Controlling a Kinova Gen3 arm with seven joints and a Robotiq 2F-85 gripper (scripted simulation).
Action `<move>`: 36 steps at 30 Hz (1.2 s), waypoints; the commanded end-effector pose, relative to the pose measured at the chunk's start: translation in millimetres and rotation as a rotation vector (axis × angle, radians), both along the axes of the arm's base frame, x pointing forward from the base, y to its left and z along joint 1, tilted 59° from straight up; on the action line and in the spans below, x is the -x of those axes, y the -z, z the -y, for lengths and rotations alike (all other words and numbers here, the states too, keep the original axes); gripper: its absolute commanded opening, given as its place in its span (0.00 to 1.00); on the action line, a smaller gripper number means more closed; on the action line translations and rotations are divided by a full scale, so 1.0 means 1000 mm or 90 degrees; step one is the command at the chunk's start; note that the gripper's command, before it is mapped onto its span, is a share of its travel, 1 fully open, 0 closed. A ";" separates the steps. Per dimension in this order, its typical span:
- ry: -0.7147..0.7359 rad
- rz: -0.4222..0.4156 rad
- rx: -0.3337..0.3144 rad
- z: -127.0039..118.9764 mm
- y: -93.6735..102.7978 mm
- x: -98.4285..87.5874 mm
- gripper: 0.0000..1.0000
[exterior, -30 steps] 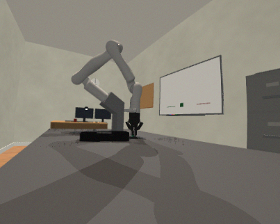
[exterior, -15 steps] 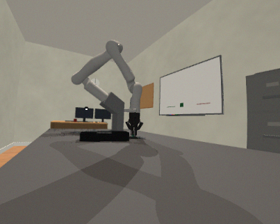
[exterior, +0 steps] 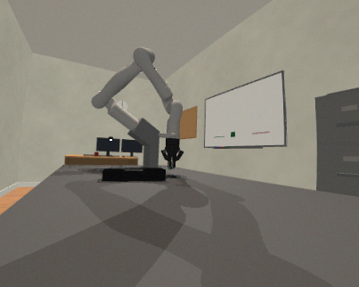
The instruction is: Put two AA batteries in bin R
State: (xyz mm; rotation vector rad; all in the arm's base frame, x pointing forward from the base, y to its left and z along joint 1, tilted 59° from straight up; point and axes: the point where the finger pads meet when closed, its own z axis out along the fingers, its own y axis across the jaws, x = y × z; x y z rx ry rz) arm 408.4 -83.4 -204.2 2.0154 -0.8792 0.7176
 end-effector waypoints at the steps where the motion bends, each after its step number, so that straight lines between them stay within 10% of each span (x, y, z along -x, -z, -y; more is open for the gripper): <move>1: -0.002 0.000 0.000 -0.009 -0.007 0.000 0.09; 36: -0.007 -0.001 -0.003 -0.020 -0.040 -0.008 0.09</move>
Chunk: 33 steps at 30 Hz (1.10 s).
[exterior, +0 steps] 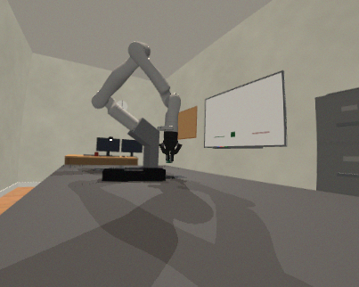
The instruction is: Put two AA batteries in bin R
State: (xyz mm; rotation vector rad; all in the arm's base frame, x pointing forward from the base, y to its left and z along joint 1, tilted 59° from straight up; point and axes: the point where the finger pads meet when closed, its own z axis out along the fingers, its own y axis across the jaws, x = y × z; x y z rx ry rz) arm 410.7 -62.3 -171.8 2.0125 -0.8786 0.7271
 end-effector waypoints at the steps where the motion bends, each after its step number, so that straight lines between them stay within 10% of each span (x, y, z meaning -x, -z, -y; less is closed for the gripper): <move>1: -0.006 -0.005 -0.006 0.004 -0.012 -0.008 0.09; 24: -0.006 -0.005 -0.005 0.058 -0.114 -0.051 0.09; 33: 0.113 0.184 -0.046 0.074 -0.148 -0.064 0.09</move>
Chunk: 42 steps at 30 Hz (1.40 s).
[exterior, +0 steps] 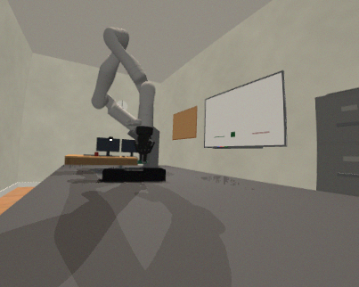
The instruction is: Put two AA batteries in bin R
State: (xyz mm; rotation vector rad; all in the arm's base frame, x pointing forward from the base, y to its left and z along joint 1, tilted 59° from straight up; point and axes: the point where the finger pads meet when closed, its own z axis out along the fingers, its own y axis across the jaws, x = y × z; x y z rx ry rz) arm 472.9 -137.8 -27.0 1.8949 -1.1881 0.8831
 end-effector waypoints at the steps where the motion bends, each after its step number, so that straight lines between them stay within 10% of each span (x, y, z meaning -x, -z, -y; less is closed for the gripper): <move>1: 0.034 0.066 -0.025 0.001 -0.009 -0.004 0.09; 9: 0.156 0.266 -0.065 0.016 -0.034 -0.015 0.09; 42: 0.150 0.264 -0.064 0.035 -0.022 -0.023 0.09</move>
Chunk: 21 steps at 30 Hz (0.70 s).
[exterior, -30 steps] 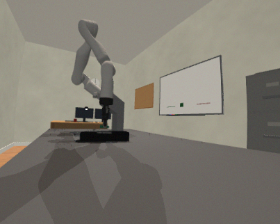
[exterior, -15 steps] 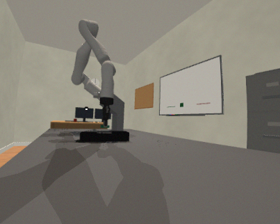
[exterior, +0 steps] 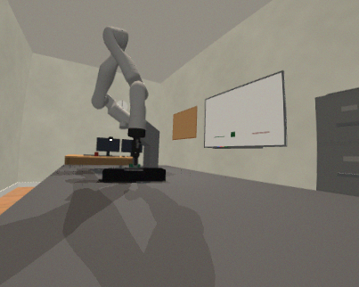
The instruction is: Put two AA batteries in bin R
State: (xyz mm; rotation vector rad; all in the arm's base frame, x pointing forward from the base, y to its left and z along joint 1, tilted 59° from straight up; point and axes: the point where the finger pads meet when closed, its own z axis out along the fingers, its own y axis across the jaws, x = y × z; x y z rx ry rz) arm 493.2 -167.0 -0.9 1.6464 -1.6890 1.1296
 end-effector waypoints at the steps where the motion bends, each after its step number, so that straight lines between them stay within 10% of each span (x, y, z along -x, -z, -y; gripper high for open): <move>1: 0.000 0.003 -0.001 0.007 0.005 -0.003 0.09; 21: 0.001 -0.001 0.000 0.017 0.011 -0.001 0.09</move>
